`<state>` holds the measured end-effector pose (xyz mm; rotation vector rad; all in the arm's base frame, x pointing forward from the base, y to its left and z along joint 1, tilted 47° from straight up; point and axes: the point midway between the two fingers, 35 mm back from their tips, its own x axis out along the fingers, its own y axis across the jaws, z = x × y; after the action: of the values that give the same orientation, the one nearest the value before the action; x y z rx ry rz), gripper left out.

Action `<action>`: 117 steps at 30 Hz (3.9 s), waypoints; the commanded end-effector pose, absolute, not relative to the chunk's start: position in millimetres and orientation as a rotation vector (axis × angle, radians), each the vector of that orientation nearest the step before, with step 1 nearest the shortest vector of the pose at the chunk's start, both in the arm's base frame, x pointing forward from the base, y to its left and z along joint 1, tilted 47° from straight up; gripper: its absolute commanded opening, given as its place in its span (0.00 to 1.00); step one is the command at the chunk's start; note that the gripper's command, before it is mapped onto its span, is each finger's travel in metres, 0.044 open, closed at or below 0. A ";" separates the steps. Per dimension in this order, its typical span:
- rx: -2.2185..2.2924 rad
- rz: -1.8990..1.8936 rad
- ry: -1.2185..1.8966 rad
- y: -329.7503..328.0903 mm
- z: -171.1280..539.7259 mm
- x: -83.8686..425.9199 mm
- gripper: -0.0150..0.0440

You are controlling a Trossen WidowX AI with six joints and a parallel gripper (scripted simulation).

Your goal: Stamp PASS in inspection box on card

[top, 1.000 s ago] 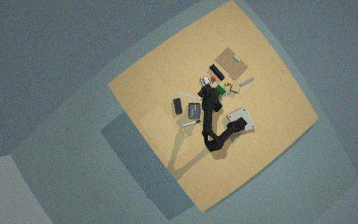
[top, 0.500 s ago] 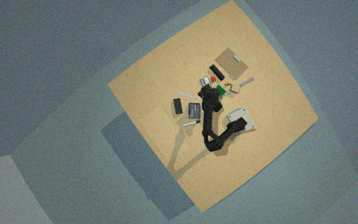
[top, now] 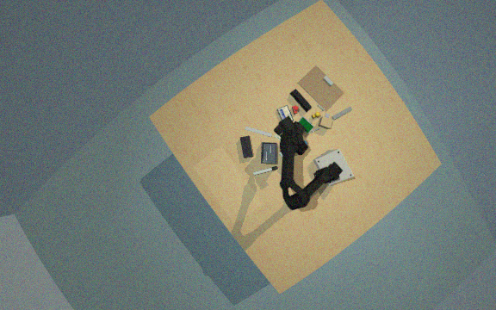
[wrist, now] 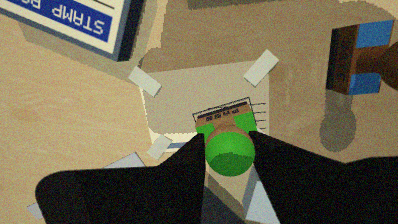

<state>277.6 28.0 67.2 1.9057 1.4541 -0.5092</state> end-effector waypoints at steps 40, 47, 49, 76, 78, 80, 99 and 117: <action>1.910 -0.507 1.455 29.7 66.5 278.5 0.25; 1.910 -0.507 1.455 29.1 67.1 278.3 0.25; 1.910 -0.507 1.455 29.0 67.2 278.2 0.25; 1.910 -0.507 1.455 25.7 70.3 277.2 0.25; 1.910 -0.507 1.455 25.0 70.9 277.0 0.25; 1.910 -0.507 1.455 24.3 71.6 276.8 0.25; 1.907 -0.511 1.454 11.1 82.7 274.0 0.25; 1.906 -0.513 1.454 -9.3 102.2 267.4 0.25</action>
<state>266.9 -4.7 97.4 1.9074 1.4631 -0.5214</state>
